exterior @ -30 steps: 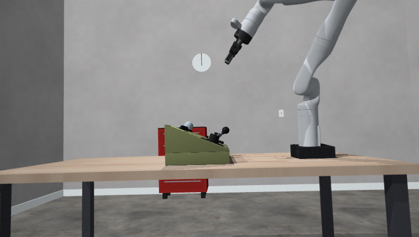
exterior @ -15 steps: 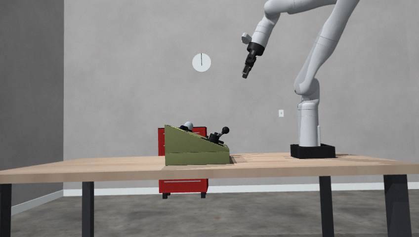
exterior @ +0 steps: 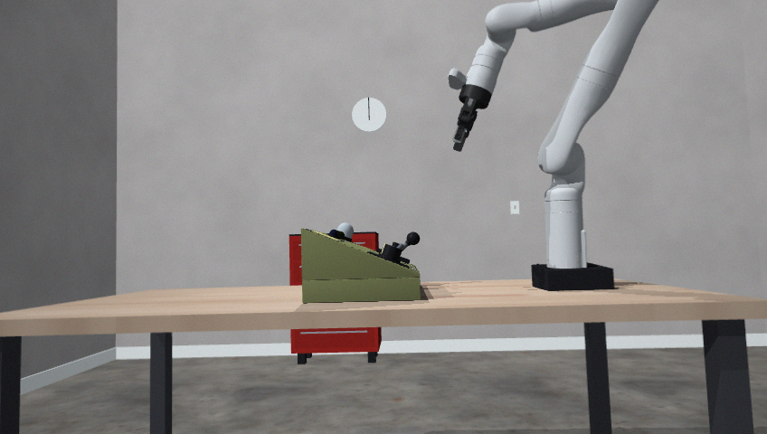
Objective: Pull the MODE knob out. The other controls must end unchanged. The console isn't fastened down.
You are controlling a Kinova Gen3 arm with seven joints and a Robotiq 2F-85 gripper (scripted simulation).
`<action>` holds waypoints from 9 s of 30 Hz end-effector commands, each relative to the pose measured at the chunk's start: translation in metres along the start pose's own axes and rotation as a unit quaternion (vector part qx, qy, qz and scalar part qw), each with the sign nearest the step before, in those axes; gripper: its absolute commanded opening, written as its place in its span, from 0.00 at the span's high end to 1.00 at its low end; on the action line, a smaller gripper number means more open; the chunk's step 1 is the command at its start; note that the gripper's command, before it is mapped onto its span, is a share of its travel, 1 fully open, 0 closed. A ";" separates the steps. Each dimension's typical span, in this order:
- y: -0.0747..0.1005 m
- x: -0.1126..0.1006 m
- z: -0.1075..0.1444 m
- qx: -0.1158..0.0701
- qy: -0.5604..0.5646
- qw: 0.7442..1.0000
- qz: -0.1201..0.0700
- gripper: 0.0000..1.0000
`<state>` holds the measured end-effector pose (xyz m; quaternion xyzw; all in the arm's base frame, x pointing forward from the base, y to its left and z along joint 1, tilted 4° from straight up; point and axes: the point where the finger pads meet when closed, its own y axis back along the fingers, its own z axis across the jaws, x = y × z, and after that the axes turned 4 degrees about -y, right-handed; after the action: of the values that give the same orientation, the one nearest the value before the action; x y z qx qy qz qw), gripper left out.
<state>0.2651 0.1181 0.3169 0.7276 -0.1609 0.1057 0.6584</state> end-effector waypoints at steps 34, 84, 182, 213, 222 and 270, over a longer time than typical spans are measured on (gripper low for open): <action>0.000 0.000 0.000 0.000 0.000 1.000 0.000 0.00; 0.004 0.053 0.154 0.011 0.001 1.000 0.013 0.00; -0.006 0.043 0.237 -0.002 0.008 1.000 0.000 0.00; -0.025 0.050 0.234 -0.003 0.206 0.979 -0.005 0.00; -0.035 0.054 0.233 -0.003 0.303 0.953 -0.007 0.00; -0.108 0.078 0.204 0.005 0.881 0.473 -0.006 0.00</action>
<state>0.3633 -0.0852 0.2253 0.2817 0.4978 0.6733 0.4685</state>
